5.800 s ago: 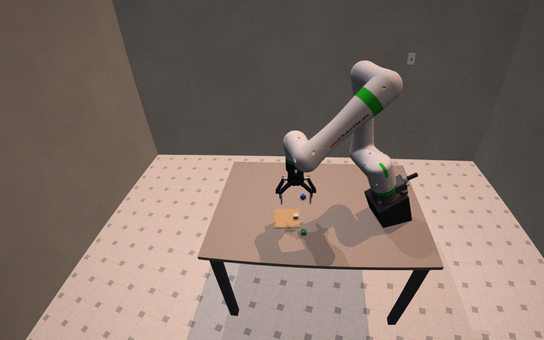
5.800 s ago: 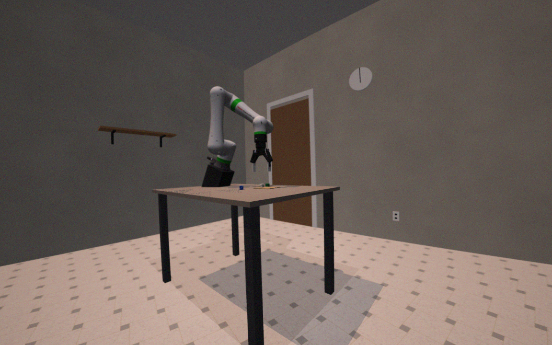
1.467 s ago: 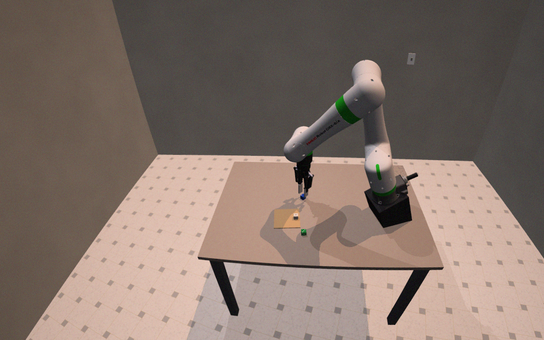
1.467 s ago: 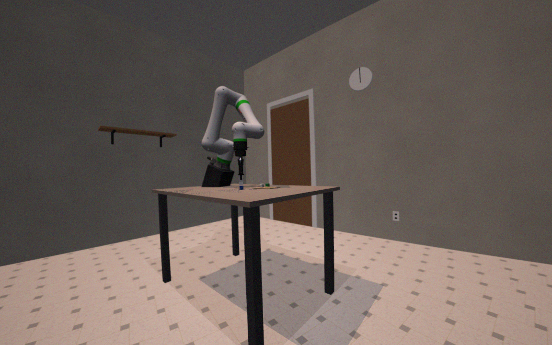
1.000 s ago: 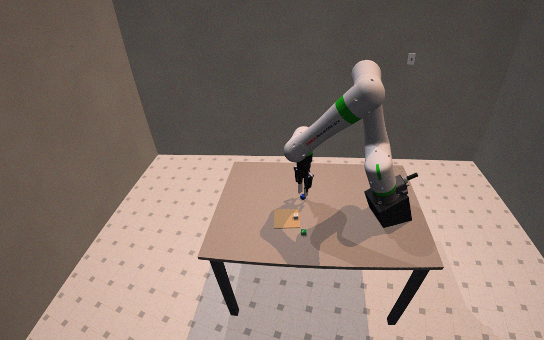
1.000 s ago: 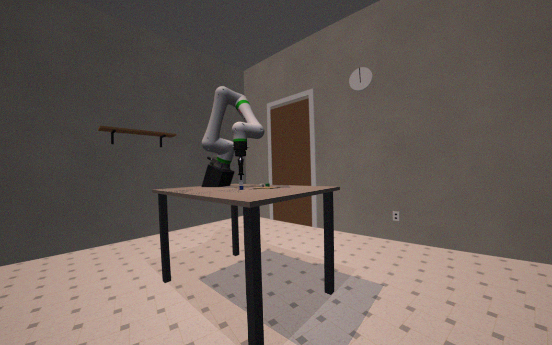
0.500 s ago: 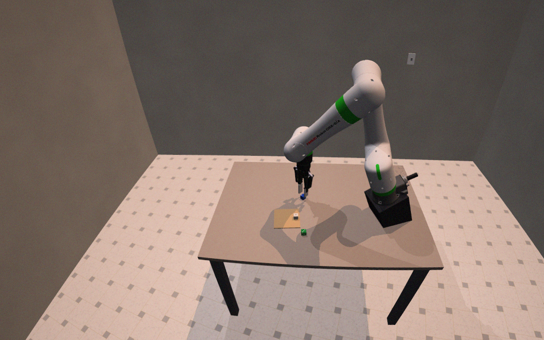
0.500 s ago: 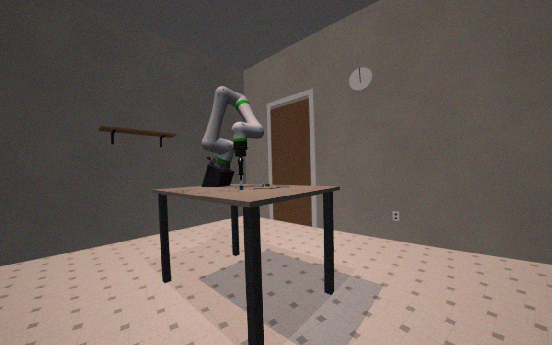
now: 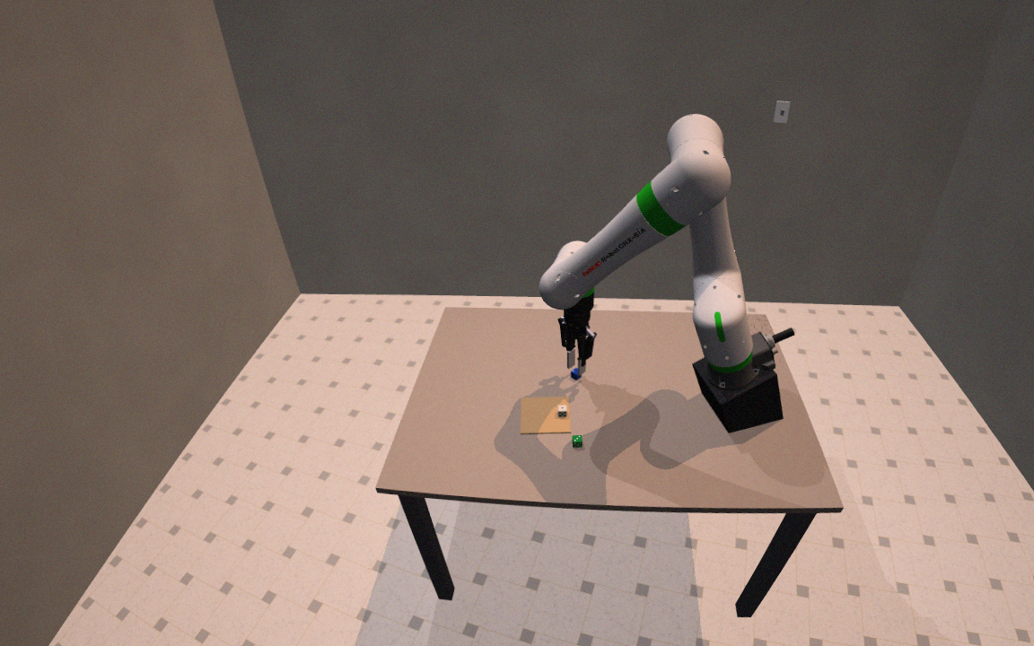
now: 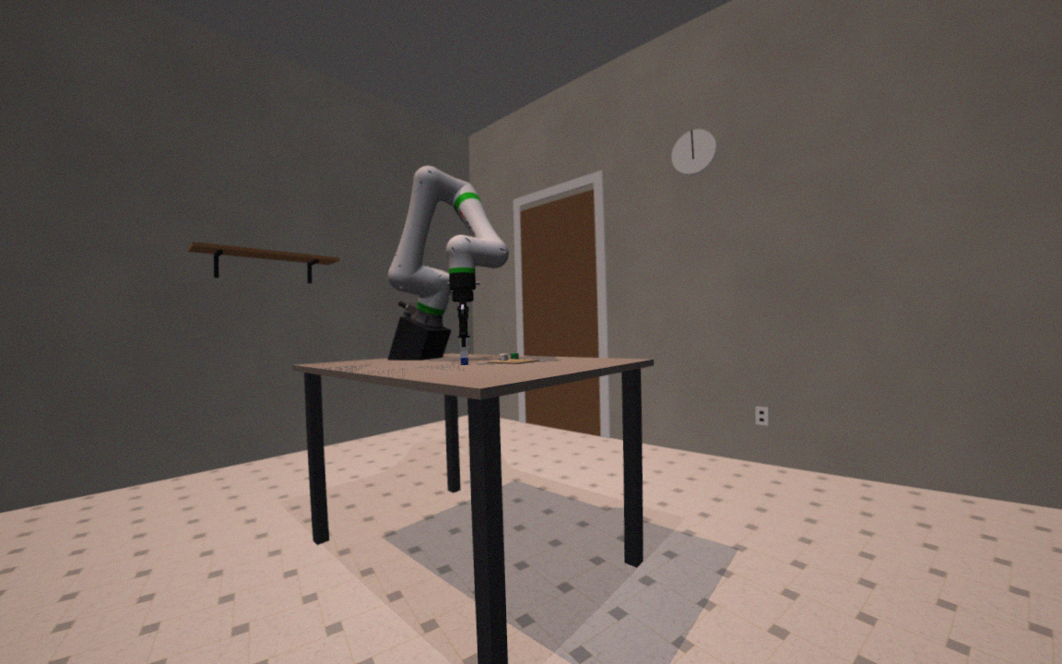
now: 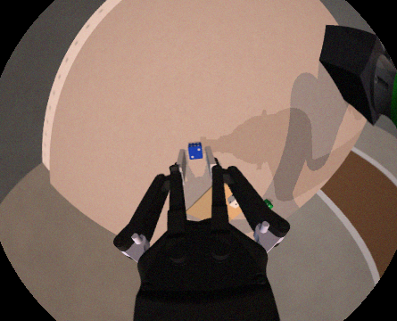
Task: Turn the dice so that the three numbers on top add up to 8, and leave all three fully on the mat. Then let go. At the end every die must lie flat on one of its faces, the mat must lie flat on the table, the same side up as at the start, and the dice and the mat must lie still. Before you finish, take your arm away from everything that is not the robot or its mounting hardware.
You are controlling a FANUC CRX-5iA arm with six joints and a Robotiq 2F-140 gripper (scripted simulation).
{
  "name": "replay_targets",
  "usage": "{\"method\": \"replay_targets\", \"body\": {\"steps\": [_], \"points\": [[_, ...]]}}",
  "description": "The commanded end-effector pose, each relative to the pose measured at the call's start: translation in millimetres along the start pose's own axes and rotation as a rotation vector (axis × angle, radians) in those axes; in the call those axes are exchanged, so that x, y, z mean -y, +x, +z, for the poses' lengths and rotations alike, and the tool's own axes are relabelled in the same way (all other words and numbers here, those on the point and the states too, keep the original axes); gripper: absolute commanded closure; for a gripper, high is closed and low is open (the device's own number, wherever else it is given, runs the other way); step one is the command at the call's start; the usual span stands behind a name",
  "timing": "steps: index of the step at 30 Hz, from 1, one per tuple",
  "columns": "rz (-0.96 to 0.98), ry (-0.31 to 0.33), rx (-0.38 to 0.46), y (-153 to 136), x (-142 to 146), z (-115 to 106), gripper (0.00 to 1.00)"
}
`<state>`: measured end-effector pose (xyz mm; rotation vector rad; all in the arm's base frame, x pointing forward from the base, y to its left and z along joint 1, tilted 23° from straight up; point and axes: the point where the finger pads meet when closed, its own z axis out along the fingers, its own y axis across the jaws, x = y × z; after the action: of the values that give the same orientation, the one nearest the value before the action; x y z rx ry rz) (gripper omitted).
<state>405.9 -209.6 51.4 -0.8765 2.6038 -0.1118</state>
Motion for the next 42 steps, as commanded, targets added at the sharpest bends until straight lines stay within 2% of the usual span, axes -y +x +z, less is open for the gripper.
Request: {"method": "replay_targets", "body": {"steps": [1,17,42], "points": [[0.0,0.0,0.0,0.0,0.2,2.2,0.75],[0.0,0.0,0.0,0.0,0.2,26.3,0.75],[0.0,0.0,0.0,0.0,0.2,28.1,0.75]]}}
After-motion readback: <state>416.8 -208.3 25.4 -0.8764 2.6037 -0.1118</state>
